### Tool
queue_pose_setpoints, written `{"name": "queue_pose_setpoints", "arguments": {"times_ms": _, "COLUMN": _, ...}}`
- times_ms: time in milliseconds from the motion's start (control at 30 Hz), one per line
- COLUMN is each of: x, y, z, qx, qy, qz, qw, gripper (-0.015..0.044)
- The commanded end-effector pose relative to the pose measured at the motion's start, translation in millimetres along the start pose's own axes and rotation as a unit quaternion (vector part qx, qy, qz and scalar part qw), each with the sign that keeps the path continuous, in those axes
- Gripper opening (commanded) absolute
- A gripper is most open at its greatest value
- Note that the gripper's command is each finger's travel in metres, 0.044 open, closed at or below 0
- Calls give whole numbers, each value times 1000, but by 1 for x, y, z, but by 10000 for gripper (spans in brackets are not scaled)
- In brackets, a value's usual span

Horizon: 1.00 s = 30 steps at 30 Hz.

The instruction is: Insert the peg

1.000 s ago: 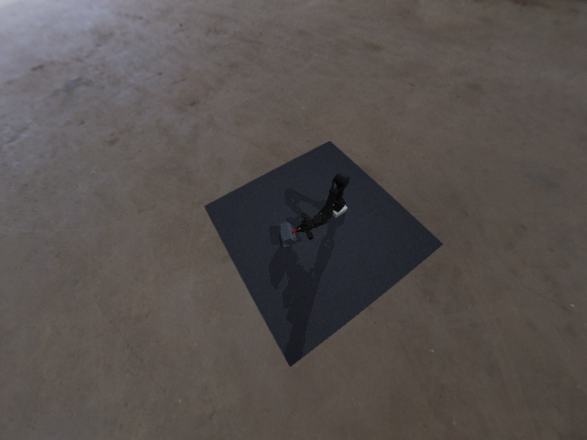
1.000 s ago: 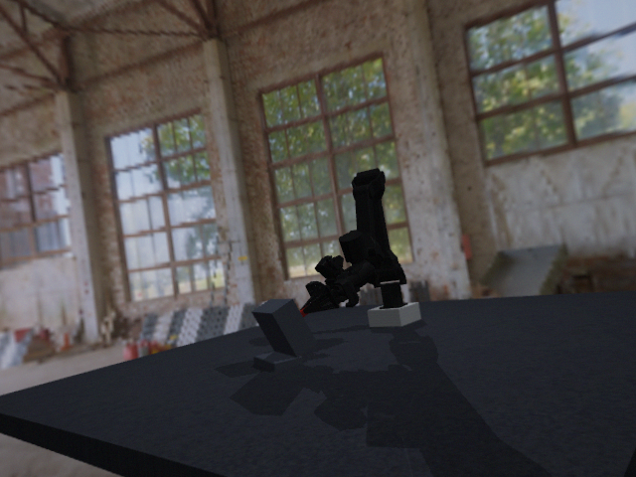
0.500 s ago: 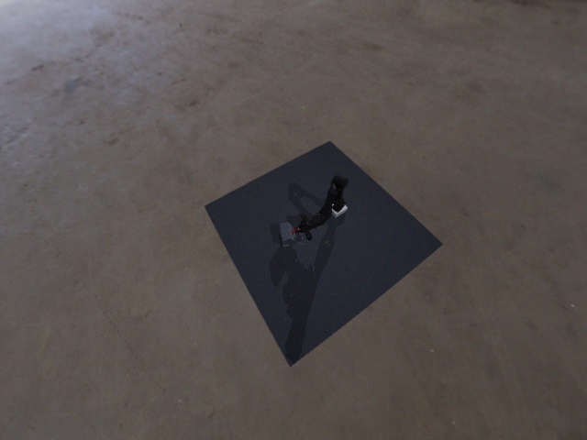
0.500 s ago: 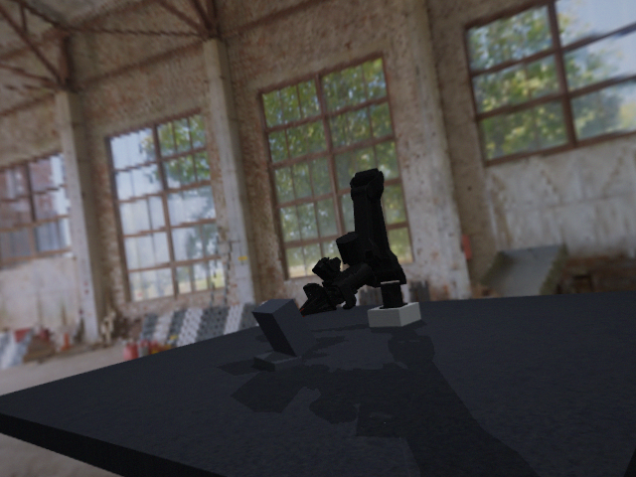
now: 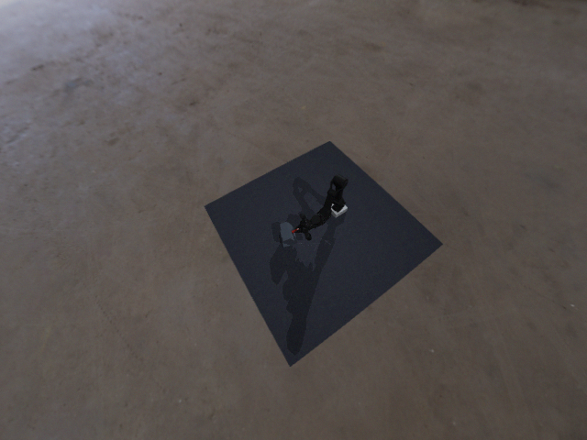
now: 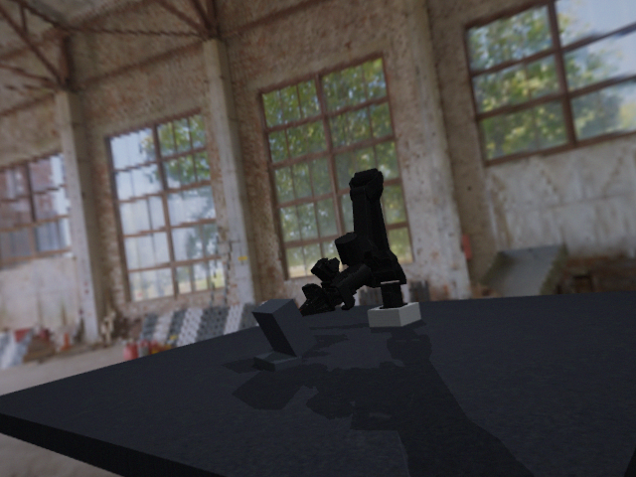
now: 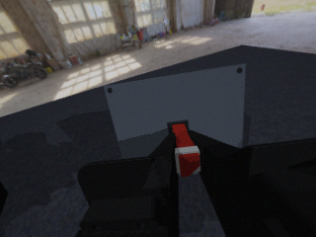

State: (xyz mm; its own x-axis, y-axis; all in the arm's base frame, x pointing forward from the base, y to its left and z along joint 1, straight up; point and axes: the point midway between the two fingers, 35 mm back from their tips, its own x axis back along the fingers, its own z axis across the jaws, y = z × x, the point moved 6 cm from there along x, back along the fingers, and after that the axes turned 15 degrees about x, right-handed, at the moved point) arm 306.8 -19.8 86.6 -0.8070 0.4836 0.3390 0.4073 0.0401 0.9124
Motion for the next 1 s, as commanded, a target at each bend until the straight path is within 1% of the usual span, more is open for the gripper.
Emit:
{"name": "queue_pose_setpoints", "arguments": {"times_ms": 0, "x": 0, "y": 0, "z": 0, "qx": 0, "qy": 0, "qz": 0, "qw": 1000, "gripper": 0}}
{"name": "queue_pose_setpoints", "arguments": {"times_ms": 33, "x": 0, "y": 0, "z": 0, "qx": 0, "qy": 0, "qz": 0, "qw": 1000, "gripper": 0}}
{"name": "queue_pose_setpoints", "arguments": {"times_ms": 600, "x": 3, "y": 0, "z": 0, "qx": 0, "qy": 0, "qz": 1, "qw": 1000, "gripper": 440}}
{"name": "queue_pose_setpoints", "arguments": {"times_ms": 967, "x": 13, "y": 3, "z": 2, "qx": 0, "qy": 1, "qz": 2, "qw": 1000, "gripper": 440}}
